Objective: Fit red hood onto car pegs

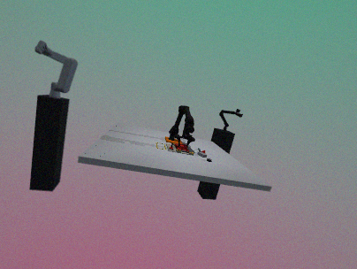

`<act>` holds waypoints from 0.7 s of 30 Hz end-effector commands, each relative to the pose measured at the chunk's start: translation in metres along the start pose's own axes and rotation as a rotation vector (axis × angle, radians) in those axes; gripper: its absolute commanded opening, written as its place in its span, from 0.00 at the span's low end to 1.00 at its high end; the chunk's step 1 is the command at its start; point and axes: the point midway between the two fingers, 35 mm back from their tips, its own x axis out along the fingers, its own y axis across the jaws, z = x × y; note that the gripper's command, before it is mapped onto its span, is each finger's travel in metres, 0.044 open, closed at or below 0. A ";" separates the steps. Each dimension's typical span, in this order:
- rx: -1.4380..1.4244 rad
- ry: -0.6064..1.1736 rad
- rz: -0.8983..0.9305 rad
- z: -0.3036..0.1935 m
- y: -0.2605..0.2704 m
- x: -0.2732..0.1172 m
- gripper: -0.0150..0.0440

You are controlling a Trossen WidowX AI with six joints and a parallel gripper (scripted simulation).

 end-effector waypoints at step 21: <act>0.000 -0.001 -0.008 0.000 0.001 -0.072 1.00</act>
